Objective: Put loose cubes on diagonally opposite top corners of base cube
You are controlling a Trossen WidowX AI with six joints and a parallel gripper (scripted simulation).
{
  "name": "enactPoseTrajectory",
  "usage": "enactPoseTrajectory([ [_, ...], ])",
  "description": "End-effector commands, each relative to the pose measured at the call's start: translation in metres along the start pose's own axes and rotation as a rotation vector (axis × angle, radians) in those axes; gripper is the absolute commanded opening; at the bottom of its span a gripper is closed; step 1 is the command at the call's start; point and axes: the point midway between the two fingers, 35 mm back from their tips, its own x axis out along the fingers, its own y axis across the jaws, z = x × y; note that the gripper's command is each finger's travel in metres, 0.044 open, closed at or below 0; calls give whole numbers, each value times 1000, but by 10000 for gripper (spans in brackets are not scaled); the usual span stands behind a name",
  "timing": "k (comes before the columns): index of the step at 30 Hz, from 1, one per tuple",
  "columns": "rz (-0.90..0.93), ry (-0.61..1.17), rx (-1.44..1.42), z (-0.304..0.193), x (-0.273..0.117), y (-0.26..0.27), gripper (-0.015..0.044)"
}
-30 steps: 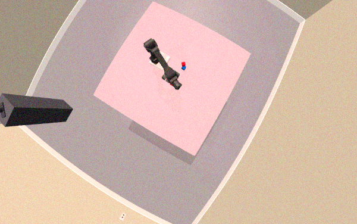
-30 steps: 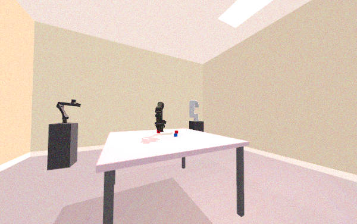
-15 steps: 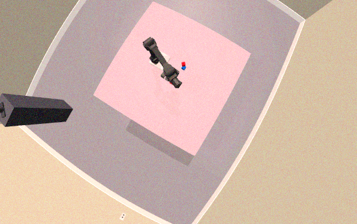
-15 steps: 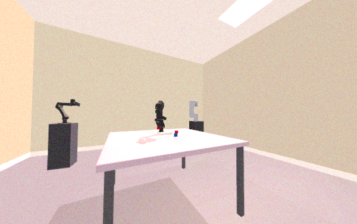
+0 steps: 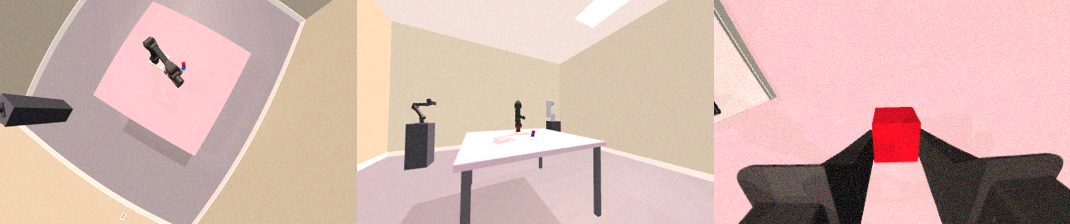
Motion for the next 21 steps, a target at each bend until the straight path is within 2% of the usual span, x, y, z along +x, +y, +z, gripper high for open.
enactPoseTrajectory([
  [1,-4,0,83,8,0,-1,105],
  [21,0,-5,615,55,3,1,105],
])
